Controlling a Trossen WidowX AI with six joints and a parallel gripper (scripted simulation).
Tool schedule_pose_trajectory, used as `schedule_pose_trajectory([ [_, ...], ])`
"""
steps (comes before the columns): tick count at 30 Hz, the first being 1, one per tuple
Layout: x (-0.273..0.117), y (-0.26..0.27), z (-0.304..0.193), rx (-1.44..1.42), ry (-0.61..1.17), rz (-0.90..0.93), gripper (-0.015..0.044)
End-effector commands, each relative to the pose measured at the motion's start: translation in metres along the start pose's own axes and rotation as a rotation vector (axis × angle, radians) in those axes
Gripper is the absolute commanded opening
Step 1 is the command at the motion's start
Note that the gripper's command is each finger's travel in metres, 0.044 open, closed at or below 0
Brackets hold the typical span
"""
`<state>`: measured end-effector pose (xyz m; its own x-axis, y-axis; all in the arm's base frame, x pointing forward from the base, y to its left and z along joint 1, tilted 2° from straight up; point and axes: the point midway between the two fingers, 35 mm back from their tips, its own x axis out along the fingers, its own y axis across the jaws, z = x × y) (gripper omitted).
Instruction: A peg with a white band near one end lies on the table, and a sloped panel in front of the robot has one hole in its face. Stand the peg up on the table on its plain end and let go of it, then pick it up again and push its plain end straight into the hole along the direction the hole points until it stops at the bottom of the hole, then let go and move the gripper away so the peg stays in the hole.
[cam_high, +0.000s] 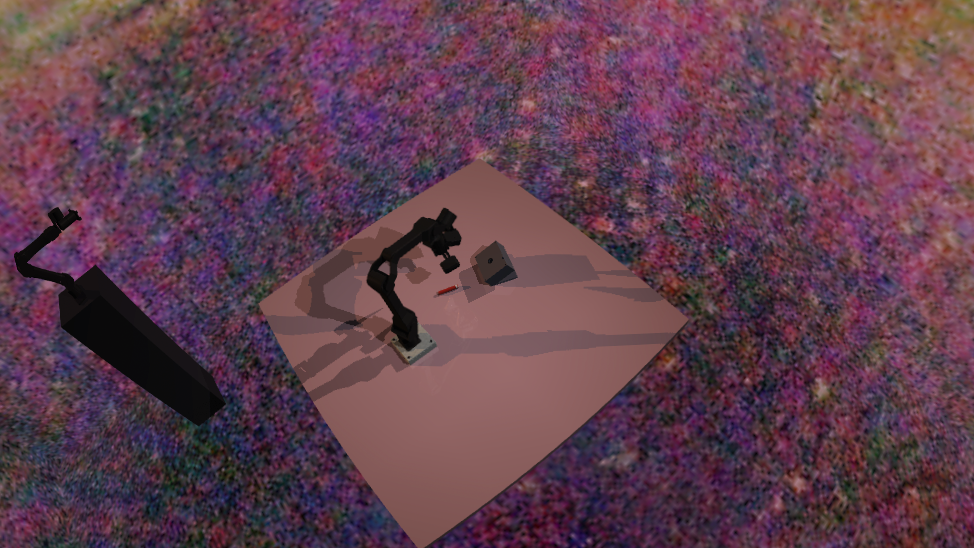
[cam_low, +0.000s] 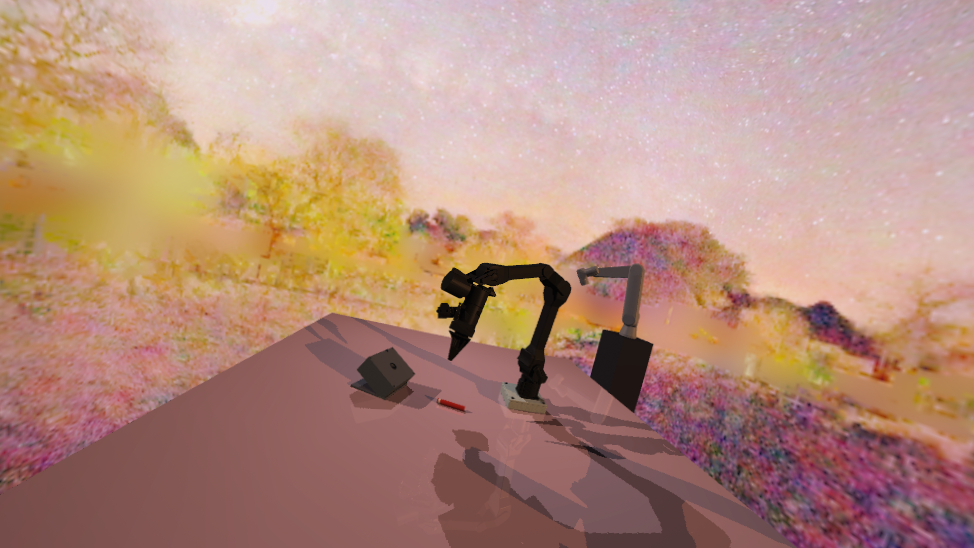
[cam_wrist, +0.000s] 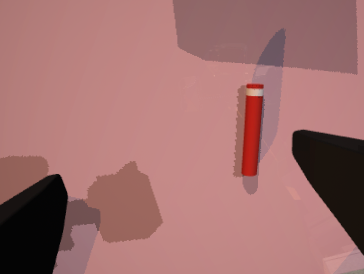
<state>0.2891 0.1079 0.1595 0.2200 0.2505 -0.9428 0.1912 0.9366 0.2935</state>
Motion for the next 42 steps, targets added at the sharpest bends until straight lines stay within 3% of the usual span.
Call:
schedule_pose_trajectory([
  [1,0.024,-0.018,-0.001,0.058,0.057,-0.1,0.044],
  [8,0.057,-0.048,-0.004,0.137,0.138,-0.259,0.044],
  [42,0.103,-0.06,-0.009,0.134,0.139,-0.266,0.044],
])
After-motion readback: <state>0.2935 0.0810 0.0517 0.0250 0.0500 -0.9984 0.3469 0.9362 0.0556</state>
